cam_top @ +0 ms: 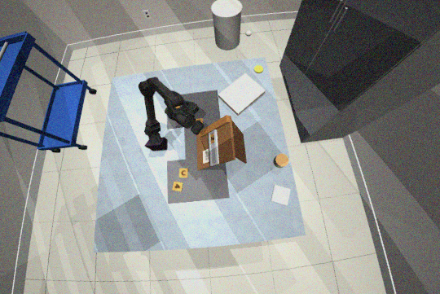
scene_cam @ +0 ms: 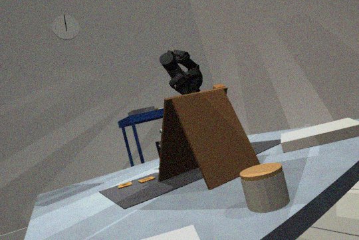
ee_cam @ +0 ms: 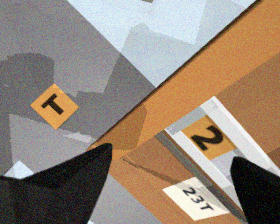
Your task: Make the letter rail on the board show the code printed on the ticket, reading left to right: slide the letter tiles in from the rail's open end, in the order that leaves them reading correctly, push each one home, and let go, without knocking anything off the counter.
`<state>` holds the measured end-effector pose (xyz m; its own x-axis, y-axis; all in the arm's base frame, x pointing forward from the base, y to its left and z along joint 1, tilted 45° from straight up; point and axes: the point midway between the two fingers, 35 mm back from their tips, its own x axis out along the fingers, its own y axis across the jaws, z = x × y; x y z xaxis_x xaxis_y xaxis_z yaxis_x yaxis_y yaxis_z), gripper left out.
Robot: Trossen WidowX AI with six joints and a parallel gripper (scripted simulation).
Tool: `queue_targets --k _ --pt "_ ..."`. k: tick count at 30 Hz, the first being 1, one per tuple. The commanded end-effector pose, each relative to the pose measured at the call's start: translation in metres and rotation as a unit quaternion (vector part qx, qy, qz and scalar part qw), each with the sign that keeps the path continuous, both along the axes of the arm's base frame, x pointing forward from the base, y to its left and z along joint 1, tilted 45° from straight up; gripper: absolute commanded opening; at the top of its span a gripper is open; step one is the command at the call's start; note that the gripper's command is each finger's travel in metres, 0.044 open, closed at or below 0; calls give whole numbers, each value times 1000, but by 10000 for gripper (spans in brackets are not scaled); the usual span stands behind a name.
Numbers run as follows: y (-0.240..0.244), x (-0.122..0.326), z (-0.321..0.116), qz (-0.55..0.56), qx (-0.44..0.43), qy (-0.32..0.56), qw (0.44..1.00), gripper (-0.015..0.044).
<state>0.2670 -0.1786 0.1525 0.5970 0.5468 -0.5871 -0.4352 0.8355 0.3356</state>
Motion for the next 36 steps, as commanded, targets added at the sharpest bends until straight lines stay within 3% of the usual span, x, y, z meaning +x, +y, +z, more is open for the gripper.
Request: queue_targets --k 1,18,36 --pt "70 9 7 -94 123 167 974 340" --pt "167 -5 13 -255 261 394 844 340" --pt "250 -52 7 -433 347 575 602 340"
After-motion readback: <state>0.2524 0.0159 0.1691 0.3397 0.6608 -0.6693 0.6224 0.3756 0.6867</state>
